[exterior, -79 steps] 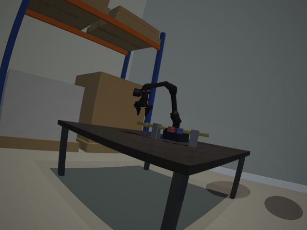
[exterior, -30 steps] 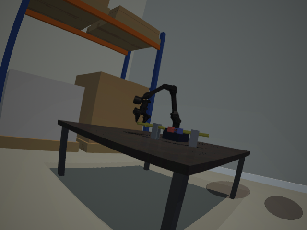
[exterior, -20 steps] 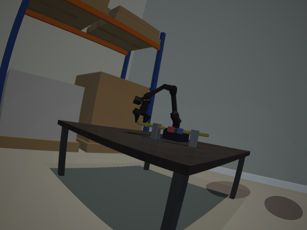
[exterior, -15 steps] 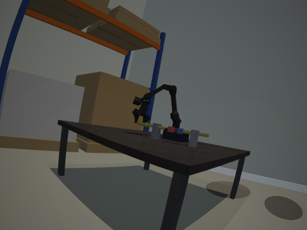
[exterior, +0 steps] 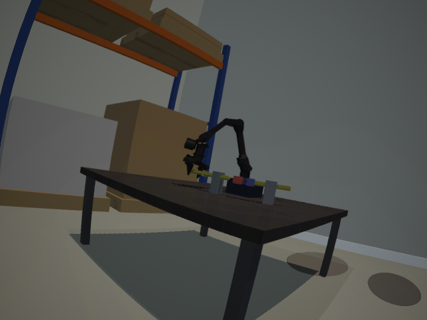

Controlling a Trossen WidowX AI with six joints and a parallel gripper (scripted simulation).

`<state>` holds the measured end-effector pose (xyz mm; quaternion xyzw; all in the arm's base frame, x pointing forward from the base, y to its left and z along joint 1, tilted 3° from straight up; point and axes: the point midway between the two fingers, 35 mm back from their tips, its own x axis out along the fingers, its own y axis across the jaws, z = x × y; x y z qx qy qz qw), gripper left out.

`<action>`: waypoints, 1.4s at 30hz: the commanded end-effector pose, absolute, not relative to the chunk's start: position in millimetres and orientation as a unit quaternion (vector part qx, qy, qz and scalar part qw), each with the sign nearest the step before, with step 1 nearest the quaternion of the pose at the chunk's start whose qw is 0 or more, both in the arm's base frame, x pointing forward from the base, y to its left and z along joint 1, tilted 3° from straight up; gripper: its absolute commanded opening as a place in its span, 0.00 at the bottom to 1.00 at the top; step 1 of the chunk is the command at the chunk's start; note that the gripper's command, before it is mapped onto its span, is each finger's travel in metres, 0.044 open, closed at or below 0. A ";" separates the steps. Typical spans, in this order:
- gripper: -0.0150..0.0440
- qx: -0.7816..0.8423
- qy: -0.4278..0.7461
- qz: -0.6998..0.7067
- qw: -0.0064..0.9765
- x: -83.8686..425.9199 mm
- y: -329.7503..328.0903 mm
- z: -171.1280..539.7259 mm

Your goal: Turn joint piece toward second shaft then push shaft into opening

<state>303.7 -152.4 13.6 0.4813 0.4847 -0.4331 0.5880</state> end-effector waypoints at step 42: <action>0.37 0.482 0.484 -0.432 0.588 304.4 -152.2 12.1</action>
